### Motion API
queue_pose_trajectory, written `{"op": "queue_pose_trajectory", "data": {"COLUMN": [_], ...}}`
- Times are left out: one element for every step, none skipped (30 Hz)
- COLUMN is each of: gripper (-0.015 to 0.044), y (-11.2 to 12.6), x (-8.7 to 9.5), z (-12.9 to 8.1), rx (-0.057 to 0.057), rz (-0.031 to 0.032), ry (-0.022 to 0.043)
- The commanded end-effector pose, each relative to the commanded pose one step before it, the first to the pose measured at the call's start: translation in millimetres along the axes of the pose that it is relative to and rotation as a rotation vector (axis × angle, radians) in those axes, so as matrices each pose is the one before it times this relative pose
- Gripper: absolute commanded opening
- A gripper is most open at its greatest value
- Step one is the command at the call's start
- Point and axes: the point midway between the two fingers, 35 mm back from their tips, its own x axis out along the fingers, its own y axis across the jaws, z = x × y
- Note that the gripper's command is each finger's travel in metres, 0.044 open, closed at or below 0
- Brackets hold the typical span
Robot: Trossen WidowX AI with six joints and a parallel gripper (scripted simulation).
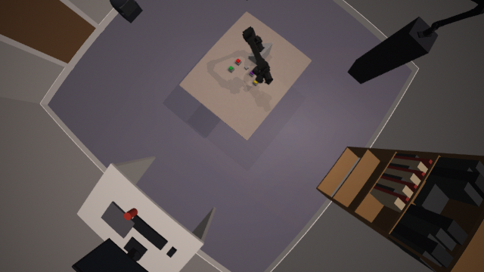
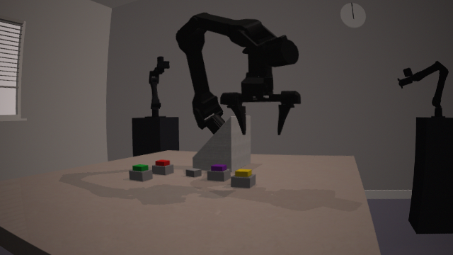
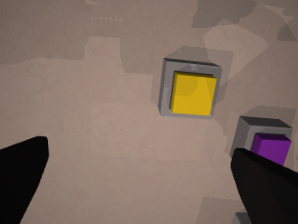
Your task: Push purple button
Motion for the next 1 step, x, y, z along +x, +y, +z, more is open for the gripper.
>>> {"op": "queue_pose_trajectory", "data": {"gripper": [0.04], "y": [7.83], "x": [-0.9], "z": [-0.07], "rx": [0.0066], "rz": [-0.00506], "ry": [0.00999]}}
